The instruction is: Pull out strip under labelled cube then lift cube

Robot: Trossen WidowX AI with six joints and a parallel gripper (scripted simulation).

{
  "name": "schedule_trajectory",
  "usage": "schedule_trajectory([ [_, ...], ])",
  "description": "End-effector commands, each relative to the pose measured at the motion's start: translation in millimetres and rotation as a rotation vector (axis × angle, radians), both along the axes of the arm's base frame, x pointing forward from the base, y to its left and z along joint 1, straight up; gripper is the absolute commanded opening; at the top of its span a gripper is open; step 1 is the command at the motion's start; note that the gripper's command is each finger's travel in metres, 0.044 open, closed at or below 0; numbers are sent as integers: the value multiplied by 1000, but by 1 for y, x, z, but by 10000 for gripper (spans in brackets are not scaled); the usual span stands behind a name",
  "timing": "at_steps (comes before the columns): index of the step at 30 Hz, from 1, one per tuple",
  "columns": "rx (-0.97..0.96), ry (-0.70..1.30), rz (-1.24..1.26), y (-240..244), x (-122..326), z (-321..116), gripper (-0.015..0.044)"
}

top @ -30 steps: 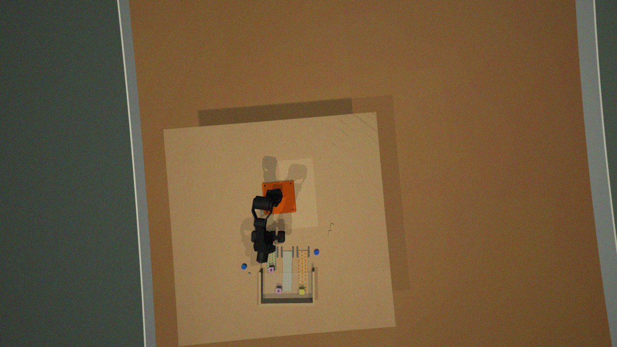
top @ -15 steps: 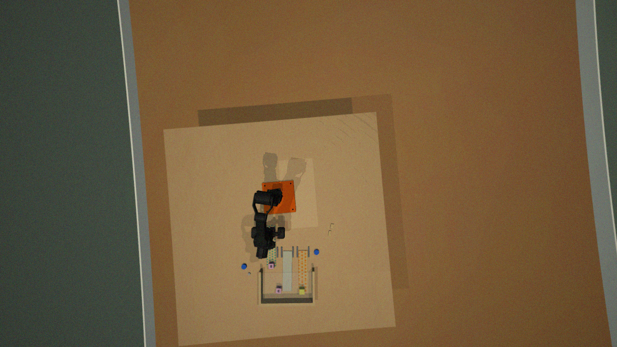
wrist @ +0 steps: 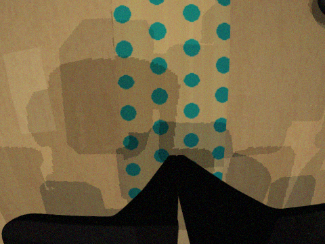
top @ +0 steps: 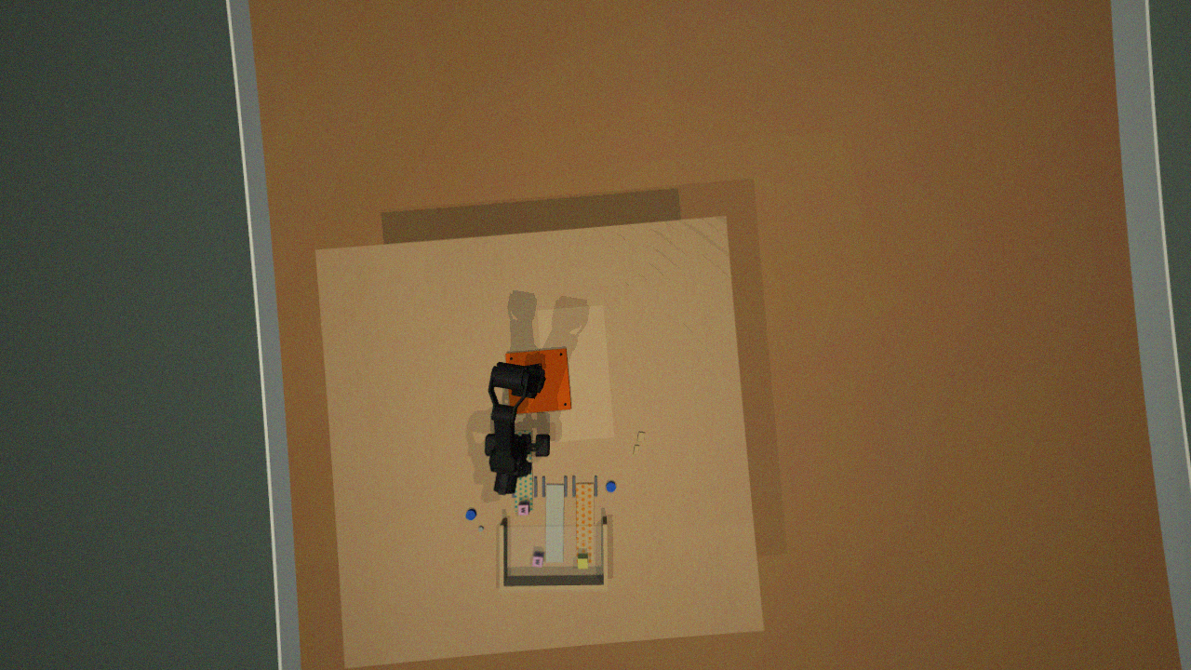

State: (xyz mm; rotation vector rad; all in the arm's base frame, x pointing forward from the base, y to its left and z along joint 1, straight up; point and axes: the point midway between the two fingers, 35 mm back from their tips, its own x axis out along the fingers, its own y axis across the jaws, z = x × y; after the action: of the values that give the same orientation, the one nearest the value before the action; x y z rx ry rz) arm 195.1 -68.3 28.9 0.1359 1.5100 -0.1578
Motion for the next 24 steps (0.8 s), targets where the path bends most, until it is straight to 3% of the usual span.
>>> schedule_trajectory([
  [1, 13, 34, 3, 3, -9, -6, 0],
  [20, 13, 34, 3, 3, -9, -6, 0],
  [24, 8, 21, 2, 0, 1, 27, 0],
])
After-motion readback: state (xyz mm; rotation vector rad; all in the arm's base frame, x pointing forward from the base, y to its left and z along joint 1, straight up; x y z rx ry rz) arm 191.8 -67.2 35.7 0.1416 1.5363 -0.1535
